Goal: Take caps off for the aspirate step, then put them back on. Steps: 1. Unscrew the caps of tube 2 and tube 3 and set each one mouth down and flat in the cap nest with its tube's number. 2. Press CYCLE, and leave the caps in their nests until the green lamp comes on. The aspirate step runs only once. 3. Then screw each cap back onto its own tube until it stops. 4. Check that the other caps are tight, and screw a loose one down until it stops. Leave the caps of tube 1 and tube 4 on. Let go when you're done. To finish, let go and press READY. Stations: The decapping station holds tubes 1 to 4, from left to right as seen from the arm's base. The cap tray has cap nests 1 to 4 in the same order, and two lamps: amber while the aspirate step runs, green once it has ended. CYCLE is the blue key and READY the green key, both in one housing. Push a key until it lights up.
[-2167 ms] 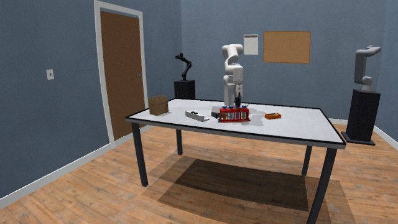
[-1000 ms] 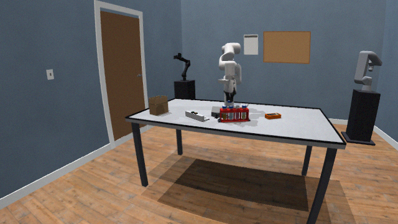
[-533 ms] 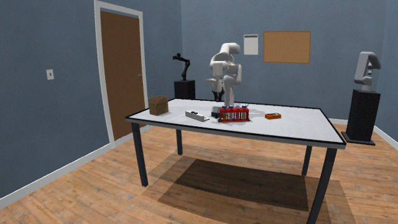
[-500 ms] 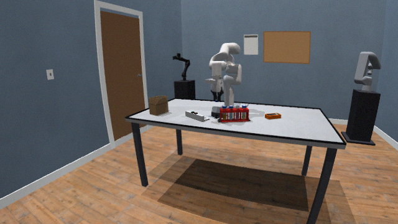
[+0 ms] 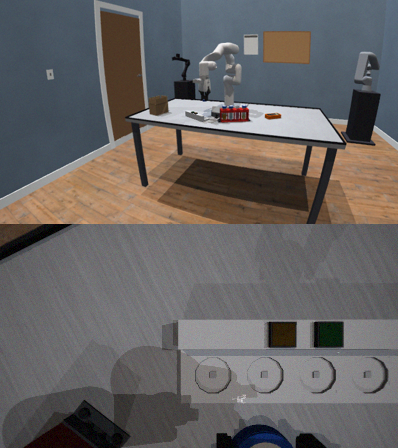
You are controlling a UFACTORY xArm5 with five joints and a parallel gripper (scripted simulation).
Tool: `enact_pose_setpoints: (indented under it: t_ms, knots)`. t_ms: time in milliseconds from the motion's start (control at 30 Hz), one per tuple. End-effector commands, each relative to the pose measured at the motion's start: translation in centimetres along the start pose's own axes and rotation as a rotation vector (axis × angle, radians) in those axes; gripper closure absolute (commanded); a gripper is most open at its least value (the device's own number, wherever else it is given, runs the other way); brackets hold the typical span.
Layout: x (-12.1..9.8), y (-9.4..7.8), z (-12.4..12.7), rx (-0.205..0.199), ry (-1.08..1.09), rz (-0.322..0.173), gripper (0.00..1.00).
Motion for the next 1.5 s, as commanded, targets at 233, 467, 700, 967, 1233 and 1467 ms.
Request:
enact_pose_setpoints:
  t_ms: [233,467,700,967,1233,1467]
  knots:
    - [2.4,0.1,3.3,0.0,0.002,0.002,1.0]
    - [2.4,-1.4,3.3,0.0,0.002,0.002,1.0]
    - [2.4,-4.9,3.3,0.0,0.002,0.002,1.0]
    - [2.4,-7.9,3.3,0.0,0.002,0.002,1.0]
    - [2.4,-11.9,3.3,0.0,0.002,0.002,1.0]
    - [2.5,-12.7,3.3,0.0,0.002,0.002,1.0]
Point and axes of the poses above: the point where the finger pads meet when closed, its own y axis back along the fingers, its own z axis across the jaws, x = y × z, the point moved 4 cm from there along y, back along the fingers, and after that the axes turned 1 degree about y, right-handed, at the moved point
